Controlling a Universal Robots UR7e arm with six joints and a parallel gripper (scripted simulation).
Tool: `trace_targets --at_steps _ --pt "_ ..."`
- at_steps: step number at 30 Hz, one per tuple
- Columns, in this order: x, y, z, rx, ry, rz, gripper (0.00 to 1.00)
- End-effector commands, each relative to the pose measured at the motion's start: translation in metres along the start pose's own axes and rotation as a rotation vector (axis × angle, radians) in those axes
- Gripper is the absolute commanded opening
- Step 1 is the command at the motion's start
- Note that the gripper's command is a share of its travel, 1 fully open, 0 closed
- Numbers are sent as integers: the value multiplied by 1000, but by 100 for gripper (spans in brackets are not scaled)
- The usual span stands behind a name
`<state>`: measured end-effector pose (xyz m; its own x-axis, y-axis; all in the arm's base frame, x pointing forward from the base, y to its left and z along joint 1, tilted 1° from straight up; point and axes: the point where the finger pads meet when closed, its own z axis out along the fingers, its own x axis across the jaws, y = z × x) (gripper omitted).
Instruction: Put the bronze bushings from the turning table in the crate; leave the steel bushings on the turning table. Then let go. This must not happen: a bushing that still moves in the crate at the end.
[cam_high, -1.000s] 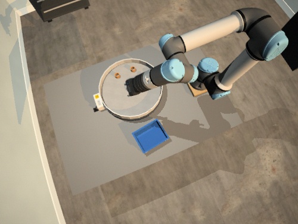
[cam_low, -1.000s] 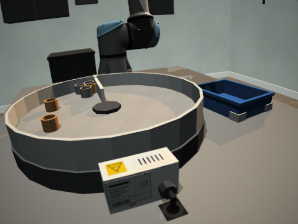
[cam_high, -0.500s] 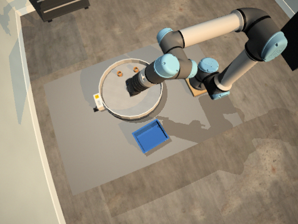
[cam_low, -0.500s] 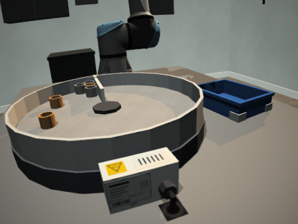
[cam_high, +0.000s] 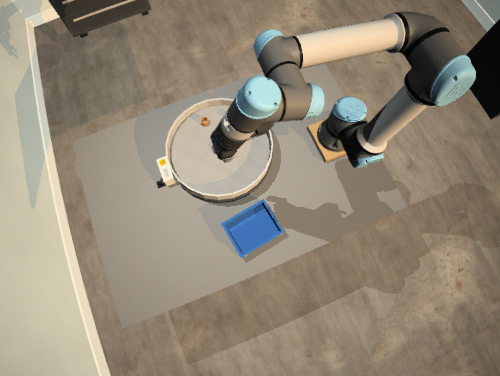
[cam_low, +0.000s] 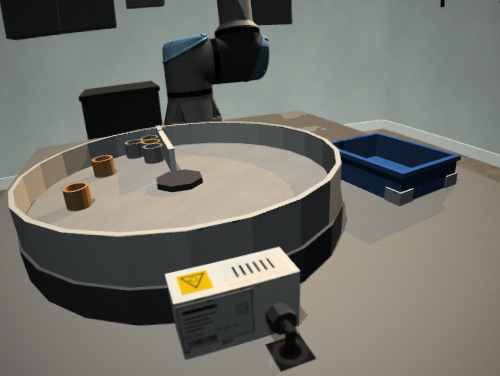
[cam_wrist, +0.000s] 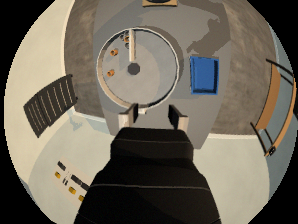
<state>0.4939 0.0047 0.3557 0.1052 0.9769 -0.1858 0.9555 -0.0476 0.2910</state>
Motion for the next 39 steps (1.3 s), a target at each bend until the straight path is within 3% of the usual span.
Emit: trace_targets --at_steps 1,9,14,26,31,39 --pt "1 -1 -2 57 31 0 100" --pt "1 -1 -2 57 31 0 100" --pt "8 -8 -14 238 140 6 100" --pt "8 -8 -14 238 140 6 100" --pt "9 -8 -19 309 179 7 100" --pt "9 -8 -19 309 179 7 100"
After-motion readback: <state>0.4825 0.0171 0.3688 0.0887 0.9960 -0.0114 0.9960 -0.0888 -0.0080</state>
